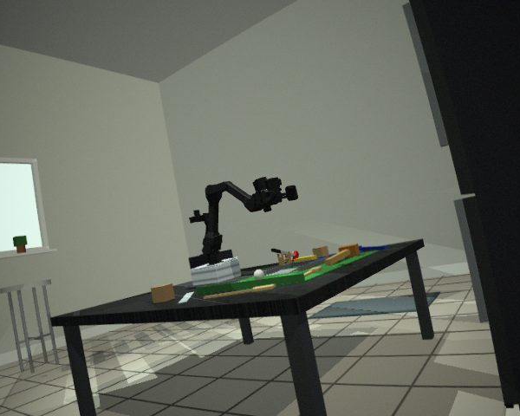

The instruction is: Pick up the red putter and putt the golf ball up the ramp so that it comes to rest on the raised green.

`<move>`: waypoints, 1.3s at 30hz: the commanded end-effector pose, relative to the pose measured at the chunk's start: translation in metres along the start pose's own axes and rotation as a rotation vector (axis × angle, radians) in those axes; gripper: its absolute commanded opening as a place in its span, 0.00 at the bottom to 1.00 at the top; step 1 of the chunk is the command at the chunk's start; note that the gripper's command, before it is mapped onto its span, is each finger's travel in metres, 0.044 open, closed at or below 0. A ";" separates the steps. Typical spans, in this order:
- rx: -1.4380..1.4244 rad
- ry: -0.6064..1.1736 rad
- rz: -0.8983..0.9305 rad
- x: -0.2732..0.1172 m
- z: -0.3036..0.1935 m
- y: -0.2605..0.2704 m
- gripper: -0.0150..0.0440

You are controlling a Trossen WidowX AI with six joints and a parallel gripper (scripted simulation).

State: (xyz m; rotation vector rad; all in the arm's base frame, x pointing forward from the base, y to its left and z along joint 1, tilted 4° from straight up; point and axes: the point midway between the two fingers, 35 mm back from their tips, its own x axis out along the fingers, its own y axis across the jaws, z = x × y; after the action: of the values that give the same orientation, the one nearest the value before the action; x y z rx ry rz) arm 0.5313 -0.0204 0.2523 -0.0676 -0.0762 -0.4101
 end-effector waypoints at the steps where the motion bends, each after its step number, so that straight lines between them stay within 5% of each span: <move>1: -0.007 0.007 0.007 -0.001 -0.001 0.003 0.98; 19: -0.720 0.493 0.769 -0.167 -0.109 0.173 1.00; 39: -1.476 0.806 1.619 -0.403 -0.152 0.151 1.00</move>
State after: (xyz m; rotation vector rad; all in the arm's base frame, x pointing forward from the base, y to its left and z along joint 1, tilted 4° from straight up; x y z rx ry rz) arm 0.3001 0.2618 0.0589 -1.1315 0.9342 0.9618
